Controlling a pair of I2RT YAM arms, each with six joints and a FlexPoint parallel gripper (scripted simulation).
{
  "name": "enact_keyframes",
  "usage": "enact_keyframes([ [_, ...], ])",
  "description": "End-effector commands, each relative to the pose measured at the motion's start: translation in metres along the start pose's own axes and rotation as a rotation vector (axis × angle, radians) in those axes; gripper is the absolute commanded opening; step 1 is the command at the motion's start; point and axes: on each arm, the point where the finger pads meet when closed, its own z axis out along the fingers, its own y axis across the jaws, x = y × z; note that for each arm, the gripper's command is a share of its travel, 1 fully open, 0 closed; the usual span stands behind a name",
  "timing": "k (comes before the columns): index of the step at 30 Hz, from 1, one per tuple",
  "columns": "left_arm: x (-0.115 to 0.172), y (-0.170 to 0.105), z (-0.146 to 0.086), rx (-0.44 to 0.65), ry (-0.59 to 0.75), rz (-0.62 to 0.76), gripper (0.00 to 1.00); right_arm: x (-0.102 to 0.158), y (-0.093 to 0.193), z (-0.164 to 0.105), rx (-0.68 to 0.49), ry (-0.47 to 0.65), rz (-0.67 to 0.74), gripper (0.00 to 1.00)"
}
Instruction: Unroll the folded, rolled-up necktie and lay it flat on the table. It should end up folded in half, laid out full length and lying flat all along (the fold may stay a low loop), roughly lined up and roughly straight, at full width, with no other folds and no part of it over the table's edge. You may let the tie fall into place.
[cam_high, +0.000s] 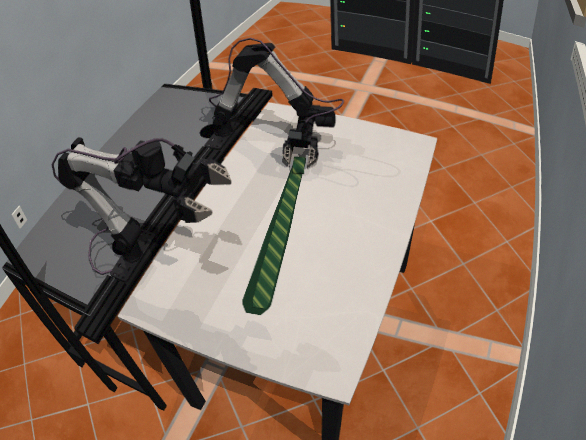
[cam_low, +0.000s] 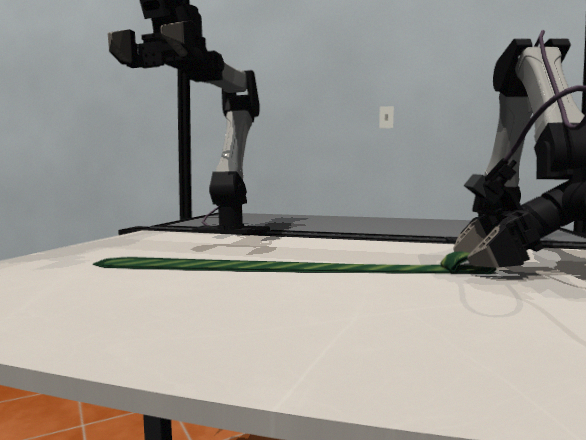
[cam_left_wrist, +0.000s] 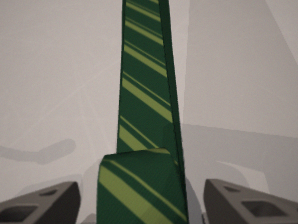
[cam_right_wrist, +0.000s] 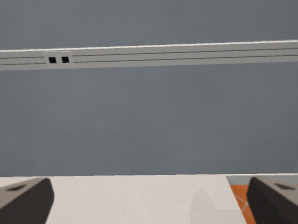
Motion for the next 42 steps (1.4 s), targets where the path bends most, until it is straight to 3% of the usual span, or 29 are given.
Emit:
enact_keyframes([
  [1, -0.003, 0.002, 0.0, -0.007, -0.028, 0.022, 0.66, 0.0, 0.0, 0.0, 0.0, 0.0, 0.0, 1.0],
  [15, -0.032, 0.001, -0.017, -0.007, -0.028, 0.022, 0.66, 0.0, 0.0, 0.0, 0.0, 0.0, 0.0, 1.0],
  [23, -0.035, 0.001, -0.018, -0.007, 0.012, 0.022, 0.66, 0.0, 0.0, 0.0, 0.0, 0.0, 0.0, 1.0],
  [28, -0.033, 0.001, -0.019, -0.01, 0.219, 0.021, 0.67, 0.0, 0.0, 0.0, 0.0, 0.0, 0.0, 1.0],
  [35, -0.03, 0.001, -0.022, -0.015, 0.653, 0.022, 0.68, 0.0, 0.0, 0.0, 0.0, 0.0, 0.0, 1.0],
  [37, -0.03, 0.001, -0.022, -0.015, 0.653, 0.022, 0.68, 0.0, 0.0, 0.0, 0.0, 0.0, 0.0, 1.0],
  [42, -0.028, 0.001, -0.024, -0.022, 0.957, 0.03, 0.69, 0.0, 0.0, 0.0, 0.0, 0.0, 0.0, 1.0],
])
